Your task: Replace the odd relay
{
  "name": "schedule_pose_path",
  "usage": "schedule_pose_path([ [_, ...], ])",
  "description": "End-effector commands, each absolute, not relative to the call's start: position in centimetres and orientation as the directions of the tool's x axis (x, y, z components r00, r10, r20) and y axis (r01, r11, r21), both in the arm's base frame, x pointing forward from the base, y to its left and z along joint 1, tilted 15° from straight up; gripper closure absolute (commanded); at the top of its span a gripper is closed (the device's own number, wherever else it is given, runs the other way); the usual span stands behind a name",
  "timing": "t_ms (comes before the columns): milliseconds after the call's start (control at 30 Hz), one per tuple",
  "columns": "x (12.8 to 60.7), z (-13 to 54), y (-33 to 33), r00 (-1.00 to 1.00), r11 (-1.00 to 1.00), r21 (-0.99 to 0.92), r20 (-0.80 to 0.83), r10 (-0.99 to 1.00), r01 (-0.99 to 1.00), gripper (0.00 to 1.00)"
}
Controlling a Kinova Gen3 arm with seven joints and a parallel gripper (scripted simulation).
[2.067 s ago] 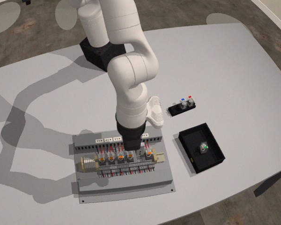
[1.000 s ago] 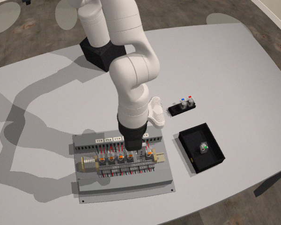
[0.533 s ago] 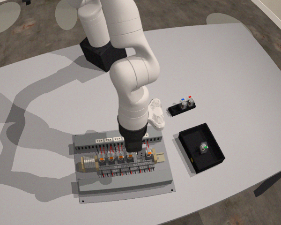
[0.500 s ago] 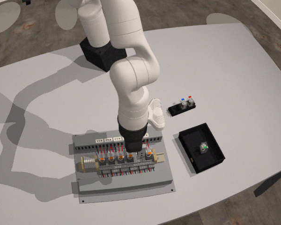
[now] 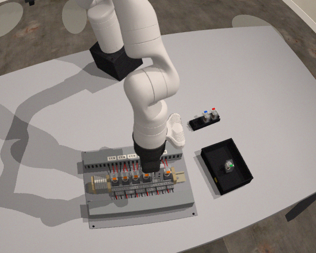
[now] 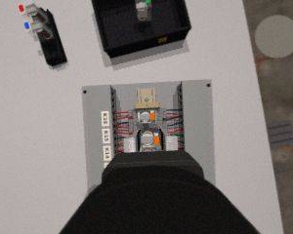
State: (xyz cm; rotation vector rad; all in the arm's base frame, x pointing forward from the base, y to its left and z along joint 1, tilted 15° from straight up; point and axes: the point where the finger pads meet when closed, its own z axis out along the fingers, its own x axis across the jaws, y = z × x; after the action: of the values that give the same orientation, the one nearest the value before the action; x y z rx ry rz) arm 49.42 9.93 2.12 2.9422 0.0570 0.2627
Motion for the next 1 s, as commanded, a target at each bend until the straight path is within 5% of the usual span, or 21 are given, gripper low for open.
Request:
schedule_pose_path([
  [0,49.4,1.9,9.8,0.984,-0.982,0.19,0.171,0.054,0.021,1.0],
  [967,49.7,-0.2,9.5,0.984,-0.982,0.189,0.172,0.055,0.022,1.0],
])
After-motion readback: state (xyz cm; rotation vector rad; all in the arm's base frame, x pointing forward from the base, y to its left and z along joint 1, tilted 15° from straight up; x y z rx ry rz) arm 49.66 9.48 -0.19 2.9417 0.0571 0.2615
